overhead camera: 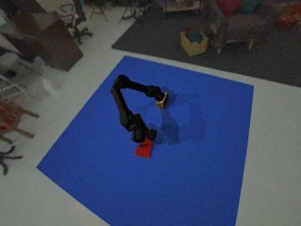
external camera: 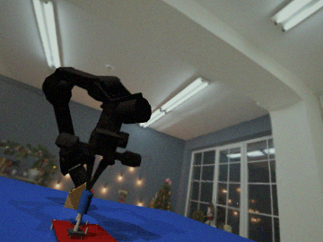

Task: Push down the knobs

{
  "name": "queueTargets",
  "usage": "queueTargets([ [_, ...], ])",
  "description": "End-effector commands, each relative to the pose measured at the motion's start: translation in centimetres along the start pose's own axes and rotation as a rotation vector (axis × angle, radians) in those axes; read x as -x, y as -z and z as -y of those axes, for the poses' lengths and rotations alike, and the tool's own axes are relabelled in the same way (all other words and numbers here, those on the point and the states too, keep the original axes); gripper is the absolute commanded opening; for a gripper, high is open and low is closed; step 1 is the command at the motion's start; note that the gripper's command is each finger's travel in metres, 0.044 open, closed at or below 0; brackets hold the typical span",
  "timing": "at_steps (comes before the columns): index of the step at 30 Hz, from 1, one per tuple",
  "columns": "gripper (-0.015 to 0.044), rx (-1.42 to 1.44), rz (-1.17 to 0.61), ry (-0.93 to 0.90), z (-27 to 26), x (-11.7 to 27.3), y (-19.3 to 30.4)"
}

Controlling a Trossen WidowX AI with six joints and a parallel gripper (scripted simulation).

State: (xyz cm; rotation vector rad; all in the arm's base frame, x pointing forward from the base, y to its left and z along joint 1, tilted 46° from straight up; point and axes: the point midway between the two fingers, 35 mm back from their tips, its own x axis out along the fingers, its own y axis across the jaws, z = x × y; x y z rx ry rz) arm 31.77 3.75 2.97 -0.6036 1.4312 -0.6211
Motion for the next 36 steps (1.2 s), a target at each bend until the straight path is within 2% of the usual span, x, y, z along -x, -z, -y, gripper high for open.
queueTargets([
  [1,0.0,0.006,0.001,0.006,0.1,0.0,0.0],
  [36,0.0,0.006,0.001,0.006,0.1,-1.3,0.0],
])
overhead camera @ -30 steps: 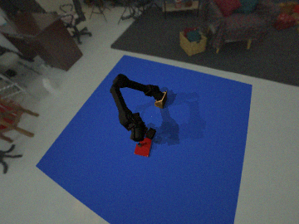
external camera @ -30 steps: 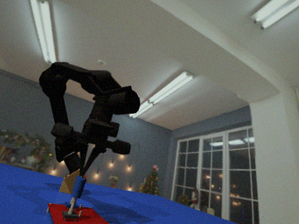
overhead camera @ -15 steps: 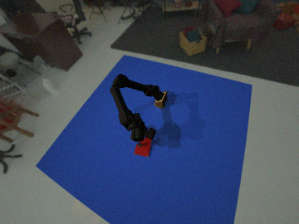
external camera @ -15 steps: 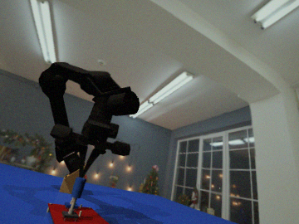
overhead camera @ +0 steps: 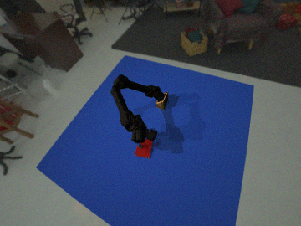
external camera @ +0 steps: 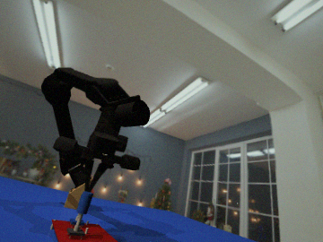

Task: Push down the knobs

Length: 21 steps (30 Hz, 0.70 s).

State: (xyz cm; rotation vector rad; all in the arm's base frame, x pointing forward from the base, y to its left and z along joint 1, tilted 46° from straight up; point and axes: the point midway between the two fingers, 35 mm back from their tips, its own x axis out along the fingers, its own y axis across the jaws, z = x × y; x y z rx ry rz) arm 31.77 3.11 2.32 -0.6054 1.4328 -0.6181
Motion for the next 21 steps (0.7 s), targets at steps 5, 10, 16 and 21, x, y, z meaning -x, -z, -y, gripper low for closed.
queueTargets([
  [5,0.0,0.003,0.001,0.007,0.1,-0.51,0.0],
  [10,0.0,0.003,0.001,0.007,0.1,-0.51,0.0],
  [16,0.0,0.003,0.001,0.007,0.11,-0.73,0.0],
  [21,0.0,0.003,0.001,0.007,0.11,-0.73,0.0],
])
